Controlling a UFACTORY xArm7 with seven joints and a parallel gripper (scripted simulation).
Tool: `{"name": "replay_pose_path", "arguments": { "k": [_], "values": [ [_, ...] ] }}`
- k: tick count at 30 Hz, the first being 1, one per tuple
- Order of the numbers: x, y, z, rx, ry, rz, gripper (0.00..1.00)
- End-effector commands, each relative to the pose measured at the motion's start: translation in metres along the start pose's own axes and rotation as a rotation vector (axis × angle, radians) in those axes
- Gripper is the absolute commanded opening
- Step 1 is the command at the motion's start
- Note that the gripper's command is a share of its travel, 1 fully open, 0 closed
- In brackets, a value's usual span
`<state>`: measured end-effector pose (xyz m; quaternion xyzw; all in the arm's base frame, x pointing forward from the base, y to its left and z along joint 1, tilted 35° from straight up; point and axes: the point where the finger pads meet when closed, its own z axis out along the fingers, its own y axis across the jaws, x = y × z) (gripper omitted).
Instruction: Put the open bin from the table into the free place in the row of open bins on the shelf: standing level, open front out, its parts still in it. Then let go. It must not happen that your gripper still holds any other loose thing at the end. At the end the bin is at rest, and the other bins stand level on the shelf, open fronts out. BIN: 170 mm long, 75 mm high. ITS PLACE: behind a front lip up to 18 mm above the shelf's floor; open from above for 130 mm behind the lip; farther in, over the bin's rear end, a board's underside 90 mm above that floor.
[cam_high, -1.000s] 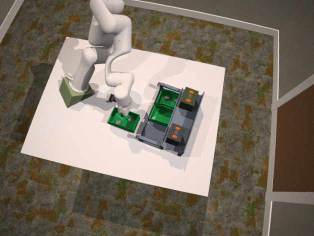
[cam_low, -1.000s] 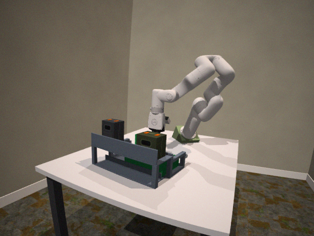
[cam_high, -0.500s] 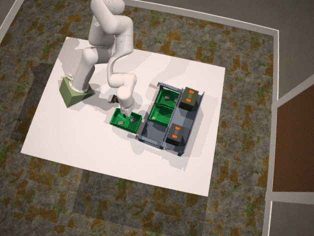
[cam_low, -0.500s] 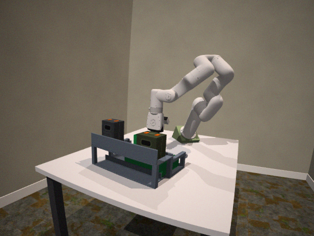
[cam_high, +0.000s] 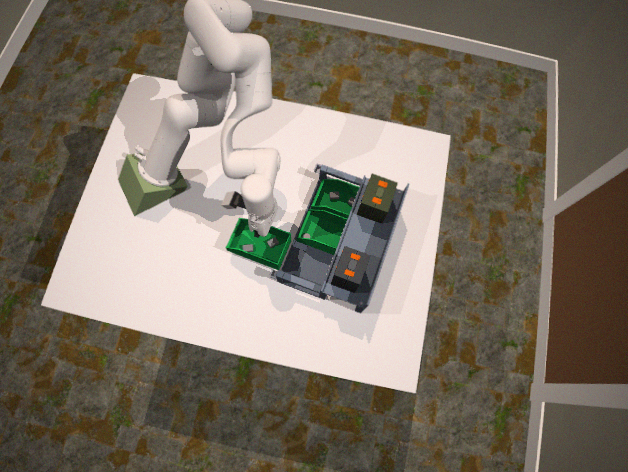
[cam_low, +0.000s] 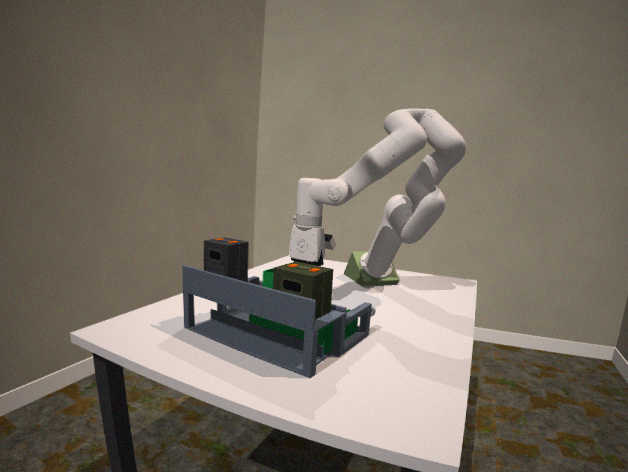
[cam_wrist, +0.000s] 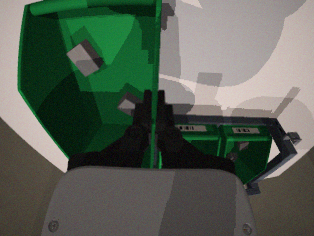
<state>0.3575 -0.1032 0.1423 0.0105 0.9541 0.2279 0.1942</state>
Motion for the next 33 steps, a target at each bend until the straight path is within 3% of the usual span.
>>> {"name": "replay_pose_path", "arguments": {
  "k": [1, 33],
  "values": [
    [-0.0019, -0.0009, -0.0013, 0.002, -0.003, 0.000, 0.00],
    [0.0030, -0.0012, -0.0012, 0.002, -0.003, 0.000, 0.00]
  ]
}}
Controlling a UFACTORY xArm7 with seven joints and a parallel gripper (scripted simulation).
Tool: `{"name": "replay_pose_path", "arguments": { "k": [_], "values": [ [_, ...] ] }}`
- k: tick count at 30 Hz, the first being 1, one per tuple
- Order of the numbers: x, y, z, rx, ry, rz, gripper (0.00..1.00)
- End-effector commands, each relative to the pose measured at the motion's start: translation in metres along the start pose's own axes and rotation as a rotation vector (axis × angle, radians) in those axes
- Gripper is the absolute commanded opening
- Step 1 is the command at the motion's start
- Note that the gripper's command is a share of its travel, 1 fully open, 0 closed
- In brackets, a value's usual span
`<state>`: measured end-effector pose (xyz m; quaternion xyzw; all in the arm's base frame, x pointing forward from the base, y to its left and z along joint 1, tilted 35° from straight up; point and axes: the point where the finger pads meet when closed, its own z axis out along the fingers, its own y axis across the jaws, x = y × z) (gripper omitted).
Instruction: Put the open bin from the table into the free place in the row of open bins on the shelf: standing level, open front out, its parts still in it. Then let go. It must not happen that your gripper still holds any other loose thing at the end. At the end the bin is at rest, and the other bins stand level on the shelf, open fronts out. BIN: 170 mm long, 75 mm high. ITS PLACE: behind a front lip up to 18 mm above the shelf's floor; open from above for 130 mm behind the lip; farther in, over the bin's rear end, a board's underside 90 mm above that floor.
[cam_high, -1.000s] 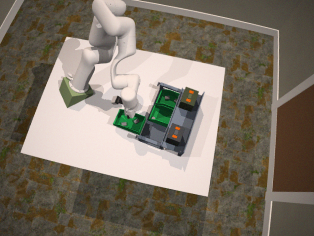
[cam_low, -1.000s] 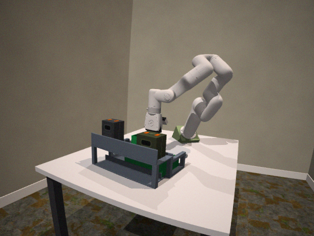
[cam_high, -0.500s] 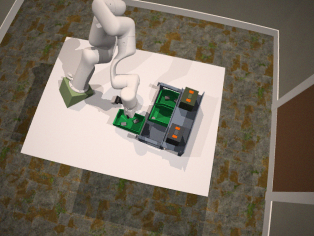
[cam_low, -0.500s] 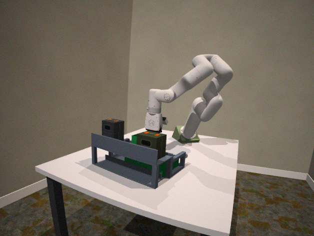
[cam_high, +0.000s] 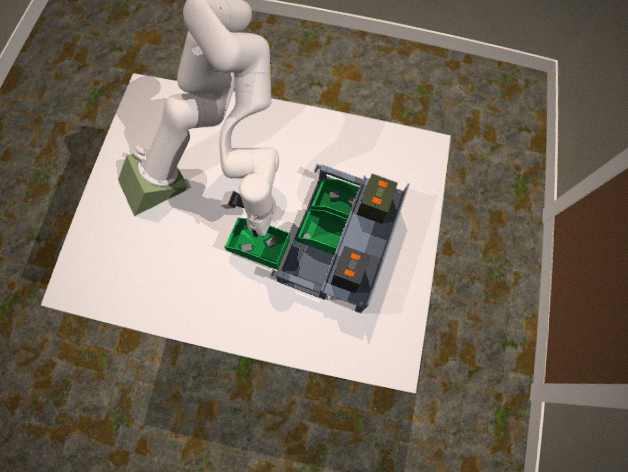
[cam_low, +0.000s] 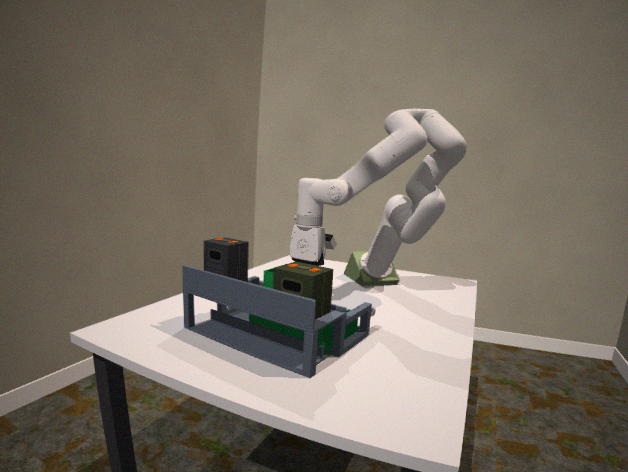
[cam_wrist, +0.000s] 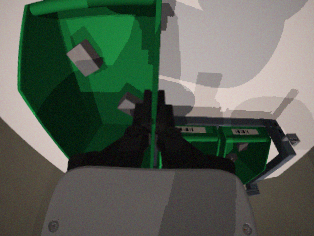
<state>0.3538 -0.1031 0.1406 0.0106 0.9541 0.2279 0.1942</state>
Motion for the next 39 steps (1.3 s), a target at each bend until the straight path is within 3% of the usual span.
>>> {"name": "replay_pose_path", "arguments": {
  "k": [1, 39],
  "values": [
    [-0.001, -0.001, -0.001, 0.002, -0.003, 0.000, 0.00],
    [0.011, -0.001, 0.015, 0.002, -0.003, 0.000, 0.00]
  ]
}}
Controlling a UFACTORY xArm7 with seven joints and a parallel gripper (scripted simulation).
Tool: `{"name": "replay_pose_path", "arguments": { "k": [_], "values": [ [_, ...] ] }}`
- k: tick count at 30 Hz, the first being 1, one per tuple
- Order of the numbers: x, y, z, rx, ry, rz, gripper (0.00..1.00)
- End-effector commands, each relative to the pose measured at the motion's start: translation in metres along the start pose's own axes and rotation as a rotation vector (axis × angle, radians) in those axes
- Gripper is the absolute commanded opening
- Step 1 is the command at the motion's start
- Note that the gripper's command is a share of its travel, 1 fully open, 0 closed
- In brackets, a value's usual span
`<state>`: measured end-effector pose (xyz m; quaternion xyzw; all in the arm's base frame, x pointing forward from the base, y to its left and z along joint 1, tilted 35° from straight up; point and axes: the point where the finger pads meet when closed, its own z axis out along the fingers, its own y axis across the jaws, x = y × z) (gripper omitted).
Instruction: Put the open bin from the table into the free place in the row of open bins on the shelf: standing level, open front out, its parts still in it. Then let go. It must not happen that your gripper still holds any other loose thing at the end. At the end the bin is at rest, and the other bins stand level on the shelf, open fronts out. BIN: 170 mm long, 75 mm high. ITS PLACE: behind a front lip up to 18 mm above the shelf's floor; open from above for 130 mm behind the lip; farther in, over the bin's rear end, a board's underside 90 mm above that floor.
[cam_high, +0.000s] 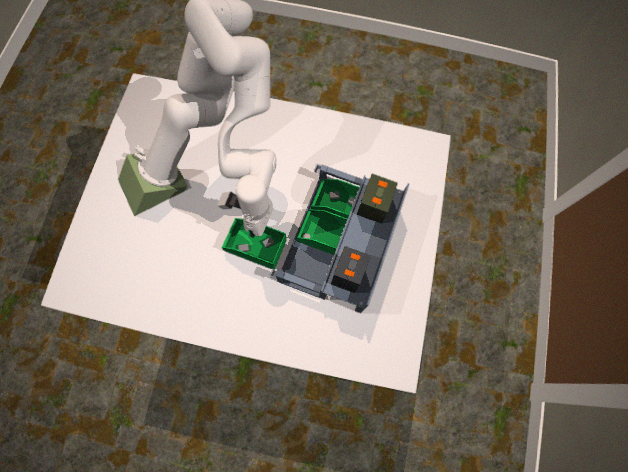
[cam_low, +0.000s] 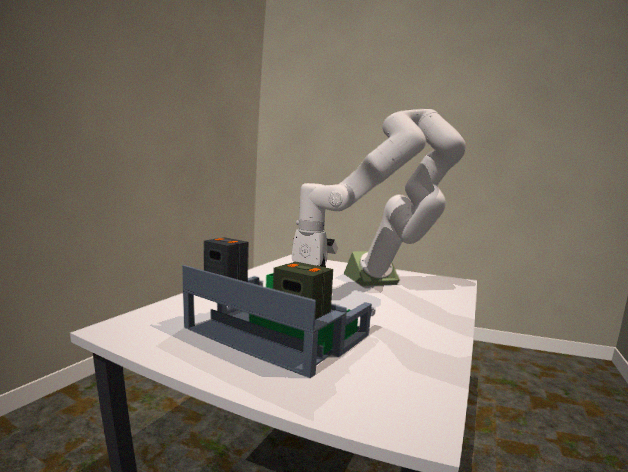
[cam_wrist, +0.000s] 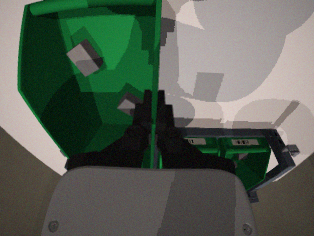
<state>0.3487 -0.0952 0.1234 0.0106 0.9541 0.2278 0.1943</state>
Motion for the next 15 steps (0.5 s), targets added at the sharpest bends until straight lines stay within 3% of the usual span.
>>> {"name": "replay_pose_path", "arguments": {
  "k": [1, 5, 15],
  "values": [
    [0.0007, -0.0008, 0.0012, 0.002, -0.003, 0.000, 0.00],
    [0.0080, -0.0008, 0.0108, 0.002, -0.003, 0.000, 0.00],
    [0.0080, -0.0008, 0.0108, 0.002, -0.003, 0.000, 0.00]
  ]
}}
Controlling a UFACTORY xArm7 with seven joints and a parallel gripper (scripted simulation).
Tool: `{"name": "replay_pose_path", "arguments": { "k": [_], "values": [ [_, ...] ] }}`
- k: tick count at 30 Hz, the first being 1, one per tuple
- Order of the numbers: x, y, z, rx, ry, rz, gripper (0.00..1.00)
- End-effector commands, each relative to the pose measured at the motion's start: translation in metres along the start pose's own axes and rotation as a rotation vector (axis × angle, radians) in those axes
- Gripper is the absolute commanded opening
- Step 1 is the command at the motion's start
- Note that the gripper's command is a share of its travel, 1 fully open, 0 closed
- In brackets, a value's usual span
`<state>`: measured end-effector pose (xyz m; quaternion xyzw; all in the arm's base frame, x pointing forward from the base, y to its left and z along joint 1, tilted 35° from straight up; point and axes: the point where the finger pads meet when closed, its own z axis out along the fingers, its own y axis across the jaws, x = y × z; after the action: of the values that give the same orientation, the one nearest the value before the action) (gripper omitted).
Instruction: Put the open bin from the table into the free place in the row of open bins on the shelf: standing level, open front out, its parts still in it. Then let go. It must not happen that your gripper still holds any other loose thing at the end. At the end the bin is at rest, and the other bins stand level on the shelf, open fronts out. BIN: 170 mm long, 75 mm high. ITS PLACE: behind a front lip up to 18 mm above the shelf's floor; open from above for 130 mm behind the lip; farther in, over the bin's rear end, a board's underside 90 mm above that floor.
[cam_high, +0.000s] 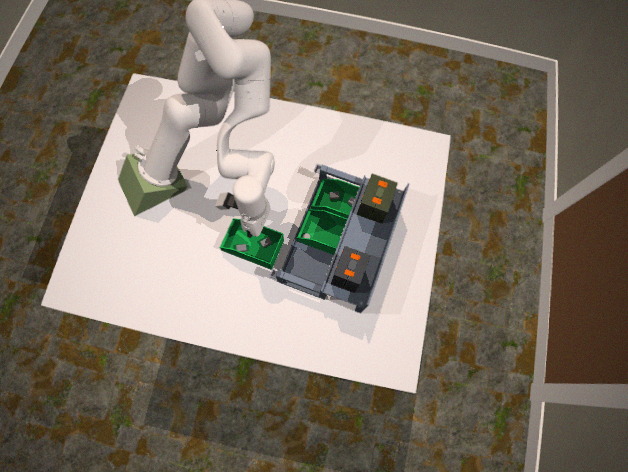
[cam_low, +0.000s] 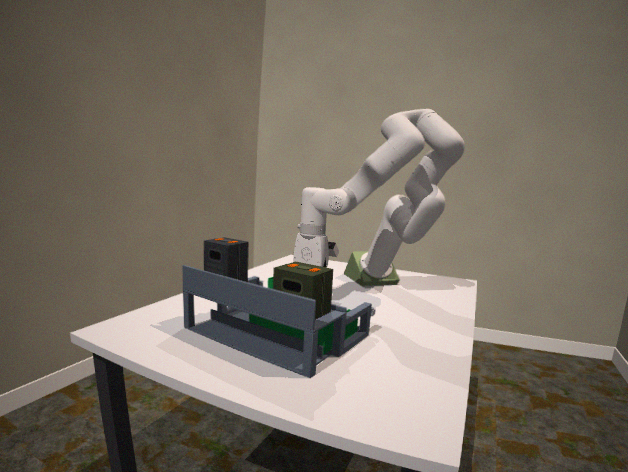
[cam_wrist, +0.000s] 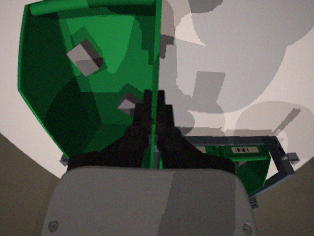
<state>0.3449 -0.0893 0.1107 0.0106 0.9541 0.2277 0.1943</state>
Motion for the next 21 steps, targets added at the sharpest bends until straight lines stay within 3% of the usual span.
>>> {"name": "replay_pose_path", "arguments": {
  "k": [1, 21],
  "values": [
    [-0.0009, -0.0008, -0.0008, 0.002, -0.003, 0.000, 0.00],
    [0.0033, -0.0008, 0.0057, 0.004, -0.005, 0.000, 0.00]
  ]
}}
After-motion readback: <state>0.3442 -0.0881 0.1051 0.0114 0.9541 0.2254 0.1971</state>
